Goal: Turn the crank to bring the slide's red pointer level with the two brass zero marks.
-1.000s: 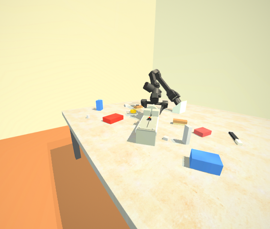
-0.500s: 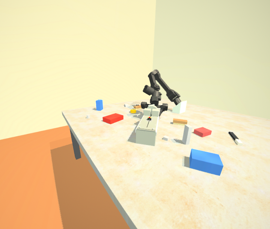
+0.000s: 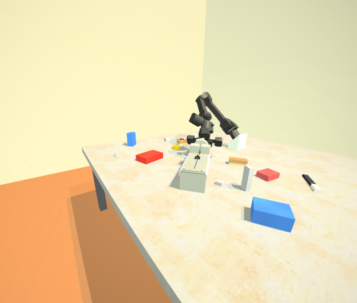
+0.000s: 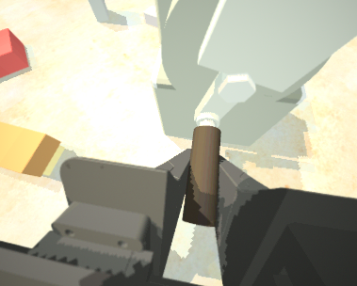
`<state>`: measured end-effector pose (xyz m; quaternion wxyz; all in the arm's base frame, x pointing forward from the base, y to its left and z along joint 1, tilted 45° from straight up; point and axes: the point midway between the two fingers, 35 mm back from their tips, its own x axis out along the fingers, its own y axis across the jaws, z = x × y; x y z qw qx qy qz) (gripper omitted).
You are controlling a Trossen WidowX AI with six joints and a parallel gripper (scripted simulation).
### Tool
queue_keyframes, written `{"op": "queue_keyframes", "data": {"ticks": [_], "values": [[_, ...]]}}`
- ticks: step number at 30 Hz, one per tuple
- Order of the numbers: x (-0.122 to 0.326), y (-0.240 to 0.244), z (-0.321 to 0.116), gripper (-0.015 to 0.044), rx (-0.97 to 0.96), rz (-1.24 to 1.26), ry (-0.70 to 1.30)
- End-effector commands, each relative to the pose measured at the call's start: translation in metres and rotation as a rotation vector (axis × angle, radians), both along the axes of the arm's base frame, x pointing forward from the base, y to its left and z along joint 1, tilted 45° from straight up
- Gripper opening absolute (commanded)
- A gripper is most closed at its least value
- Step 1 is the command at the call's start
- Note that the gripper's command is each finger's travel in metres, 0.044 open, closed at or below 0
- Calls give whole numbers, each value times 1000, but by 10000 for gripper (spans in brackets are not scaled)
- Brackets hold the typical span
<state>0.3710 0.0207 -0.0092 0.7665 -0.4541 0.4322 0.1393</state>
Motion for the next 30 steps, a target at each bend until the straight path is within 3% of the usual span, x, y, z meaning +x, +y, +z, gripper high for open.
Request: {"op": "queue_keyframes", "data": {"ticks": [1,30], "values": [[0,0,0,0,0,4,0],[6,-7,4,0,-1,4,0]]}}
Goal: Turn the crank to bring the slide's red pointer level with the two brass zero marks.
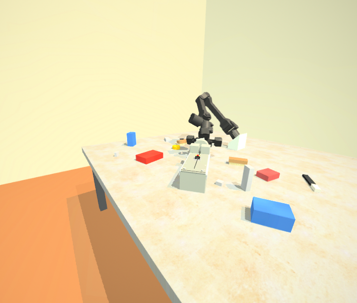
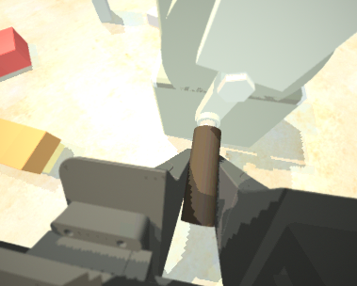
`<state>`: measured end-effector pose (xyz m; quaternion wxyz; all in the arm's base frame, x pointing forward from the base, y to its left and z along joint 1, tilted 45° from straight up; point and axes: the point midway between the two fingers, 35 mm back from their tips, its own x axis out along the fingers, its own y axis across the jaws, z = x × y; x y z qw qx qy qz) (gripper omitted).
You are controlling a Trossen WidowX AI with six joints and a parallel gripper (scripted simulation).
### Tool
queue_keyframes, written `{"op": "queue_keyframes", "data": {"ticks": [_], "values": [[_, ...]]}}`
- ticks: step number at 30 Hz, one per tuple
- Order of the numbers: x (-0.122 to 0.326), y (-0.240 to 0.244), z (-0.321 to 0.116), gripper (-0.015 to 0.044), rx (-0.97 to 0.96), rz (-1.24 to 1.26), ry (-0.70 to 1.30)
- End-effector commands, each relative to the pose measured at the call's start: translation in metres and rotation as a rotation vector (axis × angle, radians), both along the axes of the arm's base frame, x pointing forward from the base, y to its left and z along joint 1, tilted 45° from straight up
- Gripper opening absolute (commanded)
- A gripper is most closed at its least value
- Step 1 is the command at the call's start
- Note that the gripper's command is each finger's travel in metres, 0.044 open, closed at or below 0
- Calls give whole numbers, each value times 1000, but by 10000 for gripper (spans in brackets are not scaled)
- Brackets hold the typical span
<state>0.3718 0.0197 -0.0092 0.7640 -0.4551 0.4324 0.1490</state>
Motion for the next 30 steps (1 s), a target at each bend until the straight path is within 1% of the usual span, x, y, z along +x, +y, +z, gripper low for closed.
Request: {"op": "queue_keyframes", "data": {"ticks": [1,30], "values": [[6,-7,4,0,-5,-13,-12],[8,-8,7,0,-5,-13,-12]]}}
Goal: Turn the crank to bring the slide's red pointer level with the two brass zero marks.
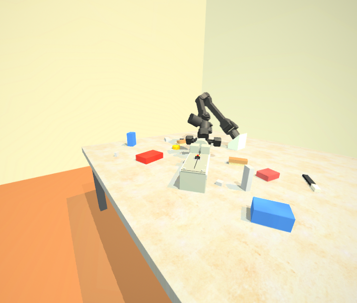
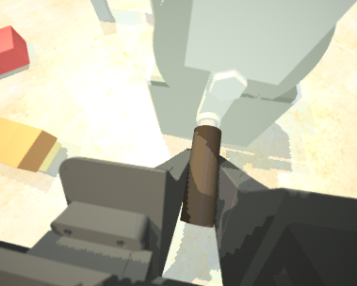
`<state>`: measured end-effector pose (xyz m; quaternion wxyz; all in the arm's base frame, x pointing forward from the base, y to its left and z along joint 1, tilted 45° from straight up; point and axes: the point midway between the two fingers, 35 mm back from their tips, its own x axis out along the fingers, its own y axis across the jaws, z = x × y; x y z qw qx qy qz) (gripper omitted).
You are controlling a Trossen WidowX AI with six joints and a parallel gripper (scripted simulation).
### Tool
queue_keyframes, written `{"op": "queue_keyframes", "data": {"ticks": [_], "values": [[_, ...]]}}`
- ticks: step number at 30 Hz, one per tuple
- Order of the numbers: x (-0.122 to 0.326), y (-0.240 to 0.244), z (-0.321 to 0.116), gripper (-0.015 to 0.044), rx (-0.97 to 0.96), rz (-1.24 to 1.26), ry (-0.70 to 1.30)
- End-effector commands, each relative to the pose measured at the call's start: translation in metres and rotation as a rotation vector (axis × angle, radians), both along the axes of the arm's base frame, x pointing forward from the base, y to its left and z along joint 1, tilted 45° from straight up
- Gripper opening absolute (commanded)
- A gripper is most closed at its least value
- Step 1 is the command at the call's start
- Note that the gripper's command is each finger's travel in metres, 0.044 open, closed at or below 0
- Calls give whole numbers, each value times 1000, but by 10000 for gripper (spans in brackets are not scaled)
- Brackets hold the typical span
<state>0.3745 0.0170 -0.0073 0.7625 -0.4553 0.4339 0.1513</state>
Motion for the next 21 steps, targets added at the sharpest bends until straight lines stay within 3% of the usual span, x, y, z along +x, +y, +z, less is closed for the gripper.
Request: {"op": "queue_keyframes", "data": {"ticks": [1,21], "values": [[6,-6,5,0,-5,-15,-17],[7,-6,6,0,-5,-15,-17]]}}
